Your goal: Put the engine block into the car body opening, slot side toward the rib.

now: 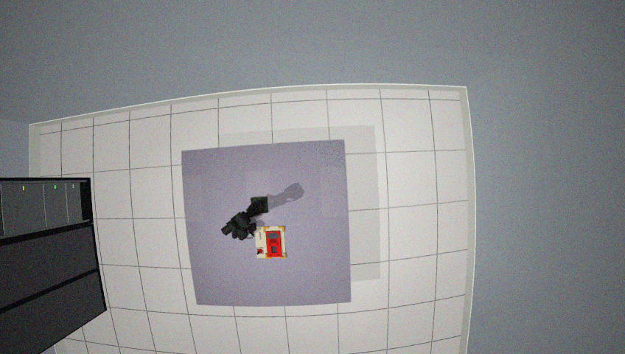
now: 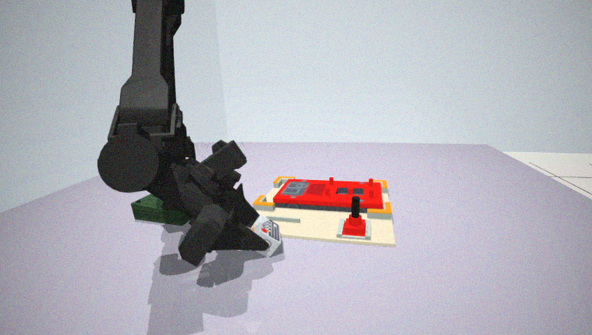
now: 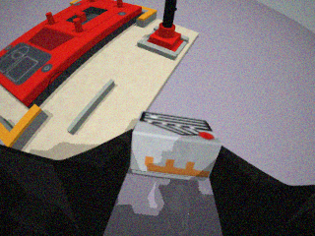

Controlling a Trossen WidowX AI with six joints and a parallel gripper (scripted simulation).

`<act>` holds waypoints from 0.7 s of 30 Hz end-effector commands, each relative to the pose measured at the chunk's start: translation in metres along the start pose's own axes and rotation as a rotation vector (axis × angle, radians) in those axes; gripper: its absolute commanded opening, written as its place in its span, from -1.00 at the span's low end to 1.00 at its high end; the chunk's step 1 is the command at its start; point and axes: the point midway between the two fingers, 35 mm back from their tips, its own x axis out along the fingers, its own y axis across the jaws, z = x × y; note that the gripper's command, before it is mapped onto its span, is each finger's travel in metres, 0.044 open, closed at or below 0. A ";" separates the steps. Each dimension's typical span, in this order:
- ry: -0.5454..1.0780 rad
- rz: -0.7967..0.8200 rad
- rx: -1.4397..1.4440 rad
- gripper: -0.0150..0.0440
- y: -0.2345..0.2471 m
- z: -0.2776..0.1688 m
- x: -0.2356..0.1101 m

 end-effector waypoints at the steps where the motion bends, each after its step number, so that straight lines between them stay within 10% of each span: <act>1: 0.001 0.000 -0.001 0.04 0.000 0.000 0.000; 12: 0.001 0.000 -0.001 1.00 0.000 0.000 0.000; 21: 0.020 -0.001 0.008 1.00 0.000 0.002 -0.011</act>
